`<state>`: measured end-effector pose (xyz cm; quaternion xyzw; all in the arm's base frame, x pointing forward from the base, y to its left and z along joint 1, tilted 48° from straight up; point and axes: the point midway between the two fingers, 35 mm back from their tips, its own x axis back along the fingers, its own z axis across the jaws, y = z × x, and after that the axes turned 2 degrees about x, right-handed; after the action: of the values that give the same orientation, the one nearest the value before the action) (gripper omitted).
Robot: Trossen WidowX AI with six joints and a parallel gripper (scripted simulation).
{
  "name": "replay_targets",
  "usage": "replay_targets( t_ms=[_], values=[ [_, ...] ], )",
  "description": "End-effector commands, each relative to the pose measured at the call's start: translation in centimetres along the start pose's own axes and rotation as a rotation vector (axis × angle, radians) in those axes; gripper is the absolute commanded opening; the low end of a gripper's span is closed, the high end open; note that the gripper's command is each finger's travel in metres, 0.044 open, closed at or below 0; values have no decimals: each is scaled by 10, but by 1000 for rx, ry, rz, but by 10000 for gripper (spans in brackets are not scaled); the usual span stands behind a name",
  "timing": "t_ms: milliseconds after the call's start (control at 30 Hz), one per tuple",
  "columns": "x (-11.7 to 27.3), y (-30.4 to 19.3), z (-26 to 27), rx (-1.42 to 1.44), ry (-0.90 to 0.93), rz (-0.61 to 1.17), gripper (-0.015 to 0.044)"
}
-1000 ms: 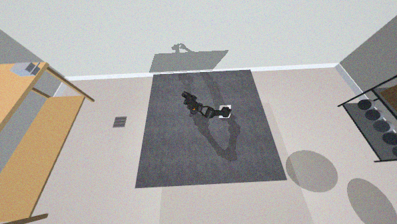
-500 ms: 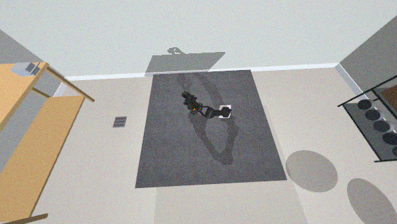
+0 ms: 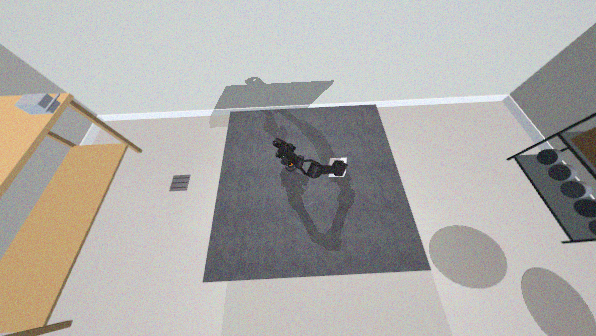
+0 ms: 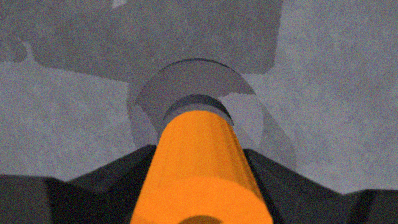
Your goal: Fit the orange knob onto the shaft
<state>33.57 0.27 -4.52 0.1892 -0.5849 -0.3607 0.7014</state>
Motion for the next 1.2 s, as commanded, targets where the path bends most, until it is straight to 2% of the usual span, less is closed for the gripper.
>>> replay_targets(
  t_ms=[0,467,1000,1033,1167],
  values=[
    [-4,-1,2,-30,3,-5,0],
    [-5,0,1,-32,-1,0,0],
    [-5,0,1,-32,-1,0,420],
    [-5,0,1,-32,-1,0,440],
    [-5,0,1,-32,-1,0,440]
  ],
)
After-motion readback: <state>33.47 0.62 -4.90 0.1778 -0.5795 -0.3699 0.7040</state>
